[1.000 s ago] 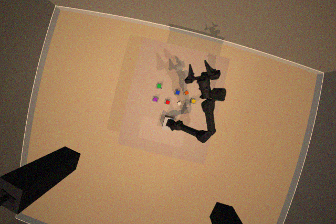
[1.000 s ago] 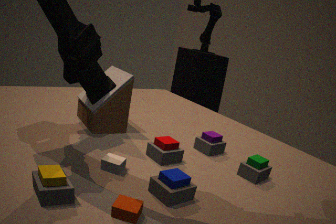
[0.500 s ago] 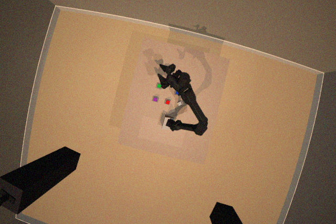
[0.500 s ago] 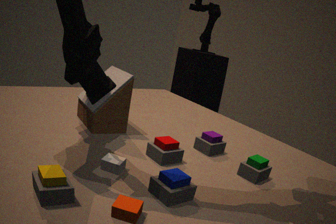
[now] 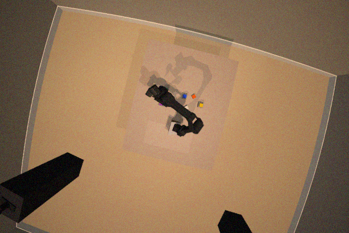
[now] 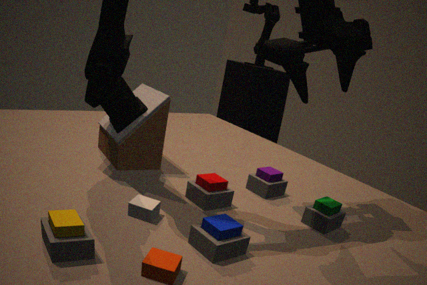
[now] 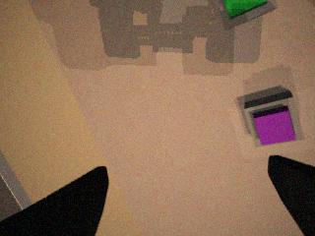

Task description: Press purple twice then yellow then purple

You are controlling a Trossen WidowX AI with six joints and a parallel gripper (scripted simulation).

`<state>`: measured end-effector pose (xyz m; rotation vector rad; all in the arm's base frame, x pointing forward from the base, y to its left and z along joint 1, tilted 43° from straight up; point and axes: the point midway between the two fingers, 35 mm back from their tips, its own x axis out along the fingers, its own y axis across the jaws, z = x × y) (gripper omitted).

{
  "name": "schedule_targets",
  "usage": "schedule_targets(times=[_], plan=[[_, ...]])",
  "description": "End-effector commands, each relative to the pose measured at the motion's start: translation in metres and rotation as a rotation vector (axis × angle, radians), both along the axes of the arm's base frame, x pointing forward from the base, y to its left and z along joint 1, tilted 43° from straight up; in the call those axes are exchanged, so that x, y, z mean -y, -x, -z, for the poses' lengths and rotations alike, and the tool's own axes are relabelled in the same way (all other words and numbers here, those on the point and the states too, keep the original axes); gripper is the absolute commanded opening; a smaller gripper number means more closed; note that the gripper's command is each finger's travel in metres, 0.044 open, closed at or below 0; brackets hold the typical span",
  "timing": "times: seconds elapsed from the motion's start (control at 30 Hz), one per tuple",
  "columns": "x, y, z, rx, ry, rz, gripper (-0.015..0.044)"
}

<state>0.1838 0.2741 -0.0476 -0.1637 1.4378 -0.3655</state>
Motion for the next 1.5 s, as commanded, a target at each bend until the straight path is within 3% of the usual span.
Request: schedule_targets(times=[0.0, 0.4, 0.6, 0.9, 1.47], plan=[[0.054, 0.036, 0.017, -0.122, 0.363, -0.216, 0.0400], [0.059, 0.039, 0.017, -0.135, 0.401, -0.240, 0.0400], [0.098, 0.033, 0.061, -0.134, 0.403, -0.239, 0.0243], [0.100, 0.033, 0.063, -0.134, 0.403, -0.239, 0.0020], [0.105, 0.032, 0.069, -0.134, 0.403, -0.239, 0.0020]])
